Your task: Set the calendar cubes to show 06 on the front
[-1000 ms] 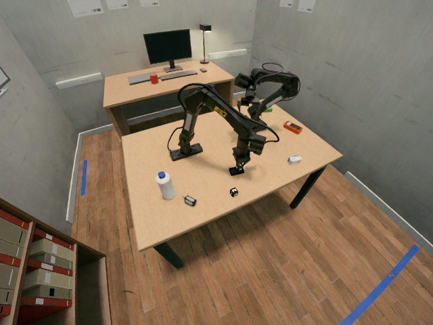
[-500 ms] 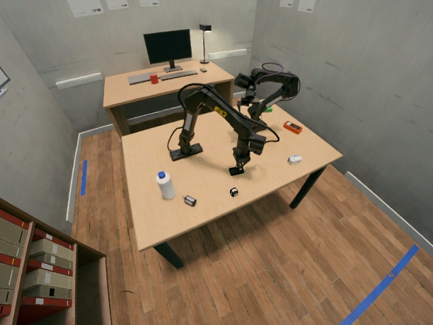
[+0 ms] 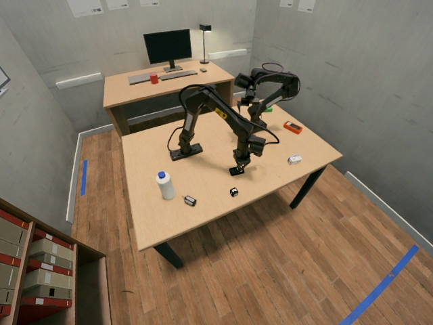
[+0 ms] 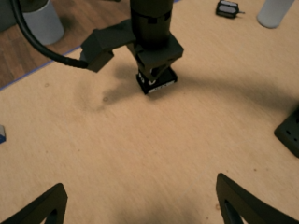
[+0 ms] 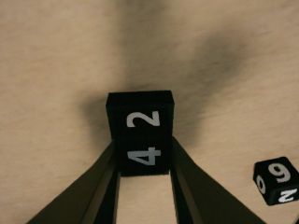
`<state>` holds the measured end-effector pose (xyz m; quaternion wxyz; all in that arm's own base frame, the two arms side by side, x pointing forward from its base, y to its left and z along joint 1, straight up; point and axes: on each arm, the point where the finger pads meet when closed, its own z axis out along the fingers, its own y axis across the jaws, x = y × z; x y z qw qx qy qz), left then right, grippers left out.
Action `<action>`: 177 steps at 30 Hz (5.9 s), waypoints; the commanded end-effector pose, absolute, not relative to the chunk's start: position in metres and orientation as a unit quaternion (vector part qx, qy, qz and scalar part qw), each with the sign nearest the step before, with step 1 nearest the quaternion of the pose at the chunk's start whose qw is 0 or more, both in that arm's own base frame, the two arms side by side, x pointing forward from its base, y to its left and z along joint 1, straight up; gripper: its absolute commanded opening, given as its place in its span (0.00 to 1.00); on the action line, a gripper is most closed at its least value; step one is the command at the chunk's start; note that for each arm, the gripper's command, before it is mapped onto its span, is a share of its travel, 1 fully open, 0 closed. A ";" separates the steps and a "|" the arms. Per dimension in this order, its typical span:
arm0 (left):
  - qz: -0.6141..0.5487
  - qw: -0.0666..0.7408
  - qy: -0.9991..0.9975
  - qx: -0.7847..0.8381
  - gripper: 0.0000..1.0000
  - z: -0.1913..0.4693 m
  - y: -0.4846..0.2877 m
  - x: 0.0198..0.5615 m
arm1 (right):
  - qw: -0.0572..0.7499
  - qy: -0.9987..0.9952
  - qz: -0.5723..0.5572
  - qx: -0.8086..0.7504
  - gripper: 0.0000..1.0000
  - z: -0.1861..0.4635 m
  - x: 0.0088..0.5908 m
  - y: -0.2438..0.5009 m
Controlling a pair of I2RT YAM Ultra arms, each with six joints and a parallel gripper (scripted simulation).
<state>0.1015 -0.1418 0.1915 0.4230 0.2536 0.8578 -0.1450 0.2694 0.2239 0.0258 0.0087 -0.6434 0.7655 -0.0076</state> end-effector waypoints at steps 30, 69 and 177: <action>-0.150 0.434 0.854 0.247 1.00 0.201 -0.142 0.104 | -0.010 0.766 -0.005 -0.643 0.38 0.028 0.271 0.225; -0.150 0.434 0.854 0.247 1.00 0.201 -0.142 0.104 | -0.011 0.765 -0.002 -0.644 0.64 0.108 0.271 0.226; -0.150 0.434 0.854 0.247 1.00 0.201 -0.142 0.104 | 0.009 0.999 0.002 -0.032 0.26 0.052 0.391 0.129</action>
